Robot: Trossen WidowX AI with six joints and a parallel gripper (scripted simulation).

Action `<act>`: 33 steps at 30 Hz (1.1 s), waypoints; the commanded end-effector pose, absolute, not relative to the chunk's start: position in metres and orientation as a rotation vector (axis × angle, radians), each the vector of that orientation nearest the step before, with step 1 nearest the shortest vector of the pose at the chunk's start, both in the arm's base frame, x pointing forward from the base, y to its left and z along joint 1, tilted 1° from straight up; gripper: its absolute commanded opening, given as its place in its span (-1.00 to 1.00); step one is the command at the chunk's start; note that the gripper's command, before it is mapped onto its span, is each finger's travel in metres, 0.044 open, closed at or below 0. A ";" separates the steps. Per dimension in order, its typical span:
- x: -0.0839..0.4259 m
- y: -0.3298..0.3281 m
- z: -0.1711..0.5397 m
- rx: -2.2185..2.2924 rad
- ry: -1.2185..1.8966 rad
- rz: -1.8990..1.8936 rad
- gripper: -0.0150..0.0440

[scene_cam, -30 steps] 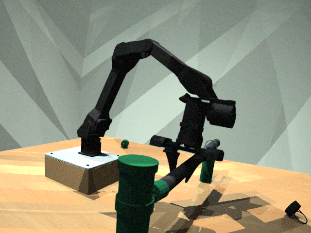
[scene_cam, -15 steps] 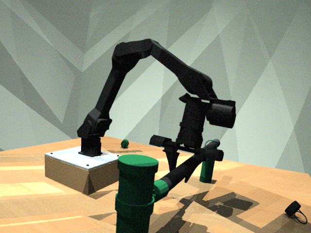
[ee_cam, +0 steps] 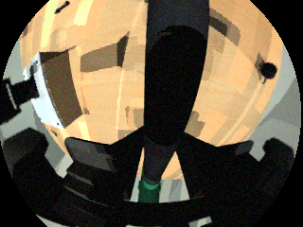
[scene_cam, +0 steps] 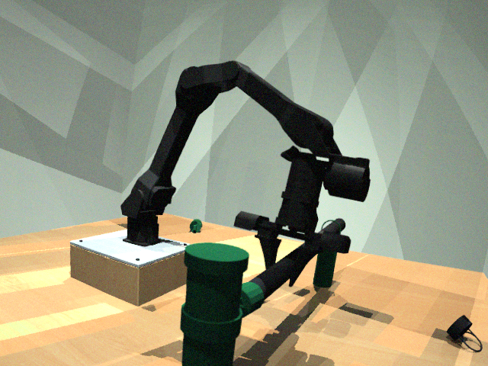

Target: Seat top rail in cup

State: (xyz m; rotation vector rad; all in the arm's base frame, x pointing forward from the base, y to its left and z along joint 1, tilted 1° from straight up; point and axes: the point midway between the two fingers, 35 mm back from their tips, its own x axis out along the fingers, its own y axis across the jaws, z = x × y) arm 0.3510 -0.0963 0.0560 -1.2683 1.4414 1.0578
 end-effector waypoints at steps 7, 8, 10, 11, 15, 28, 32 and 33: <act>0.352 -0.098 0.065 -1.283 1.439 1.044 -0.49; 0.352 -0.098 0.065 -1.283 1.439 1.044 -0.49; 0.351 -0.096 0.057 -1.267 1.443 1.059 -0.49; 0.351 -0.096 0.057 -1.267 1.443 1.059 -0.49; 0.351 -0.097 0.057 -1.267 1.443 1.059 -0.49; 0.351 -0.107 0.058 -1.267 1.443 1.058 -0.49; 0.350 -0.110 0.059 -1.267 1.443 1.058 -0.49; 0.350 -0.111 0.059 -1.268 1.444 1.058 -0.49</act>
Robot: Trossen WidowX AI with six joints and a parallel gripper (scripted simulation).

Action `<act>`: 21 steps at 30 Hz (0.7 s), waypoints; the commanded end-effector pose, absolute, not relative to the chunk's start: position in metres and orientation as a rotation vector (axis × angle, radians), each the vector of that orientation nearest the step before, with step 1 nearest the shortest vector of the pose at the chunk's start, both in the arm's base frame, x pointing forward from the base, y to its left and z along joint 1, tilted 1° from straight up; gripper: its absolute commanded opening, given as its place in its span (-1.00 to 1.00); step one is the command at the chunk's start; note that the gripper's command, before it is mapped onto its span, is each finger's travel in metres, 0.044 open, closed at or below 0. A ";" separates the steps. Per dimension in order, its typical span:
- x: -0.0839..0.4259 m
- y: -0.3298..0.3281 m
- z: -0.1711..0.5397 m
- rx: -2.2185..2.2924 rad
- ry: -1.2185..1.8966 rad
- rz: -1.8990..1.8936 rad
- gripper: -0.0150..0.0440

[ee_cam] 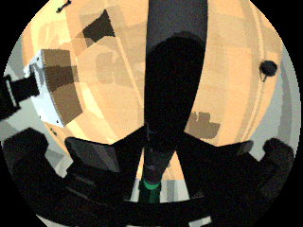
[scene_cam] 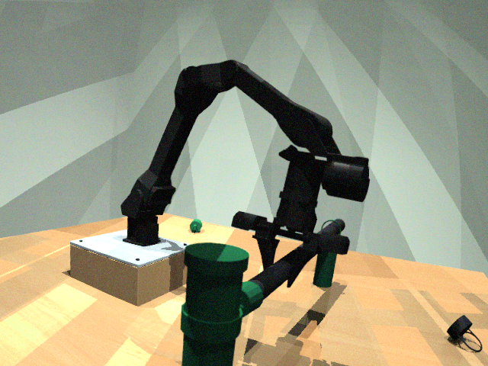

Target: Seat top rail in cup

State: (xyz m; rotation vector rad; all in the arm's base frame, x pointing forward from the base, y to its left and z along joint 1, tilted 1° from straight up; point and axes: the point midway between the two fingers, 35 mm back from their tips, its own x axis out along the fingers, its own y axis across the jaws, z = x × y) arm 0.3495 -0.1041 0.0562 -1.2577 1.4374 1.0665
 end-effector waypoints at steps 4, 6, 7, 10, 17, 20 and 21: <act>0.350 -0.114 0.060 -1.268 1.444 1.058 -0.49; 0.350 -0.115 0.060 -1.268 1.444 1.058 -0.49; 0.351 -0.116 0.060 -1.268 1.444 1.058 -0.49; 0.351 -0.119 0.061 -1.268 1.444 1.058 -0.49; 0.350 -0.124 0.062 -1.268 1.444 1.058 -0.49; 0.351 -0.127 0.062 -1.268 1.444 1.058 -0.49; 0.351 -0.128 0.062 -1.268 1.444 1.057 -0.49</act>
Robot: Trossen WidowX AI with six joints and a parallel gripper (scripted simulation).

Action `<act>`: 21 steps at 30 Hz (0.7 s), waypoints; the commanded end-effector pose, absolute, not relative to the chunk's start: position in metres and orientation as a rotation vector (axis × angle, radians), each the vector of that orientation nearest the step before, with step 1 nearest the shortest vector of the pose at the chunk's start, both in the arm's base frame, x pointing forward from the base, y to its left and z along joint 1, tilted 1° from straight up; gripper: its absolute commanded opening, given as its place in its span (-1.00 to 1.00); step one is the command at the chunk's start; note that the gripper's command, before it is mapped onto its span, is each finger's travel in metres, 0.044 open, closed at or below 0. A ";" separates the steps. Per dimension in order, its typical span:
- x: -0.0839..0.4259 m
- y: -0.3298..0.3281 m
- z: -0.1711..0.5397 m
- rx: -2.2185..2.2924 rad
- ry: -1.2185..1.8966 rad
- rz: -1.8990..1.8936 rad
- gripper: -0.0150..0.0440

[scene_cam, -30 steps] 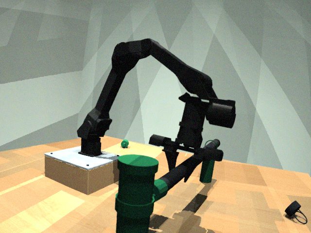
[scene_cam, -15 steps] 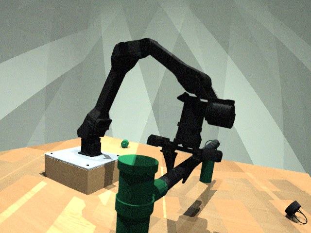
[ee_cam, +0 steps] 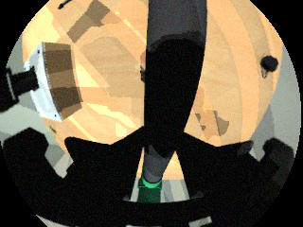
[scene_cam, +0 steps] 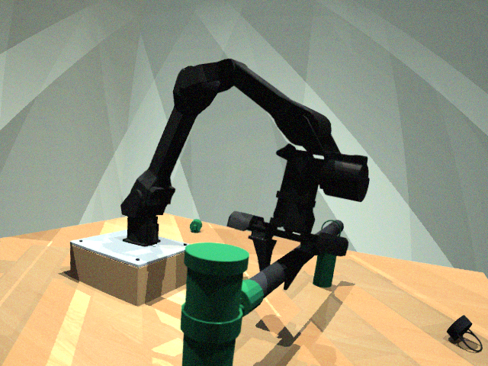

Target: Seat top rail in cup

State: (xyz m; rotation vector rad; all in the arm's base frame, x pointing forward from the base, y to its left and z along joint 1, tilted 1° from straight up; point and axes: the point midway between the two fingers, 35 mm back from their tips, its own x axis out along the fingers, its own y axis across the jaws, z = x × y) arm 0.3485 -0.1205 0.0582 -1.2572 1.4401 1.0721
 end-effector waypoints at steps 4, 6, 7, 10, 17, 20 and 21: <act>0.351 -0.131 0.063 -1.269 1.445 1.057 -0.49; 0.351 -0.132 0.063 -1.269 1.445 1.057 -0.49; 0.351 -0.133 0.063 -1.269 1.445 1.057 -0.49; 0.348 -0.126 0.059 -1.257 1.441 1.075 -0.49; 0.348 -0.126 0.059 -1.257 1.441 1.075 -0.49; 0.348 -0.126 0.059 -1.257 1.441 1.075 -0.22; 0.348 -0.126 0.059 -1.257 1.441 1.075 -0.14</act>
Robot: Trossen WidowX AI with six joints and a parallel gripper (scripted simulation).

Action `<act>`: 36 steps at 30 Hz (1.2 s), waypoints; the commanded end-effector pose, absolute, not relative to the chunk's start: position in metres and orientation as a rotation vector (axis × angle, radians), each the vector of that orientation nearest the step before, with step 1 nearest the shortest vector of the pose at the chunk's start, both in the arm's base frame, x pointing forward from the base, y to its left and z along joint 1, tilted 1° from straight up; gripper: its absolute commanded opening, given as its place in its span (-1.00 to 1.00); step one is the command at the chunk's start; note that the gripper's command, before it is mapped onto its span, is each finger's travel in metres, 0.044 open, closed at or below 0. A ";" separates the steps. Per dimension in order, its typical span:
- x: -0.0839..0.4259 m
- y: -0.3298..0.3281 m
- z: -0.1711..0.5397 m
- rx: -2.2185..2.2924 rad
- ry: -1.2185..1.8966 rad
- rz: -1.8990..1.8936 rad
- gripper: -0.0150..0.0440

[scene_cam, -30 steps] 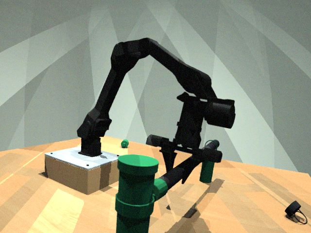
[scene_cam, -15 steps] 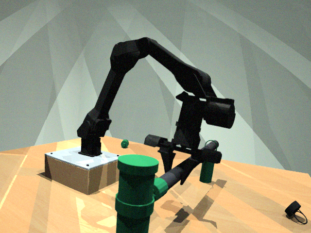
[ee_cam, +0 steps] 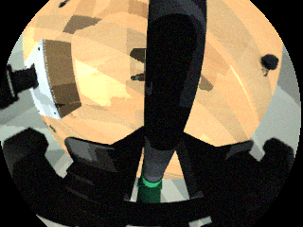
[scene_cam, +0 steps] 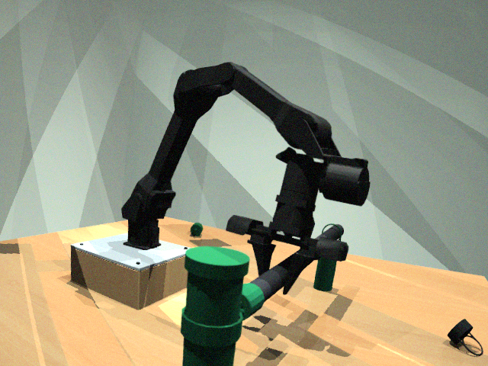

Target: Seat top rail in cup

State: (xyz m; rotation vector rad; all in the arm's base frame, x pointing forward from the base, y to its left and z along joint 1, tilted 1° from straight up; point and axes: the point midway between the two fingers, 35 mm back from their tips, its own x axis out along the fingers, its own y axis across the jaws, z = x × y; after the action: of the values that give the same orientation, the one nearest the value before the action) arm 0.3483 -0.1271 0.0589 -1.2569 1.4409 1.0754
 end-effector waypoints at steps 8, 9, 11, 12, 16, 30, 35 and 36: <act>0.349 -0.121 0.064 -1.257 1.440 1.075 0.58; 0.350 -0.118 0.068 -1.257 1.440 1.075 0.67; 0.351 -0.110 0.076 -1.256 1.440 1.076 0.84; 0.351 -0.106 0.081 -1.256 1.439 1.076 0.93; 0.352 -0.089 0.099 -1.255 1.439 1.077 1.00; 0.351 -0.080 0.143 -1.262 1.438 1.083 1.00; 0.351 -0.079 0.144 -1.262 1.438 1.083 1.00; 0.351 -0.079 0.144 -1.262 1.438 1.083 1.00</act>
State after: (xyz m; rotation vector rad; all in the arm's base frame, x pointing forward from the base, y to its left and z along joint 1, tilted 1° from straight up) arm 0.3517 -0.0804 0.1396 -1.2660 1.4375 1.0845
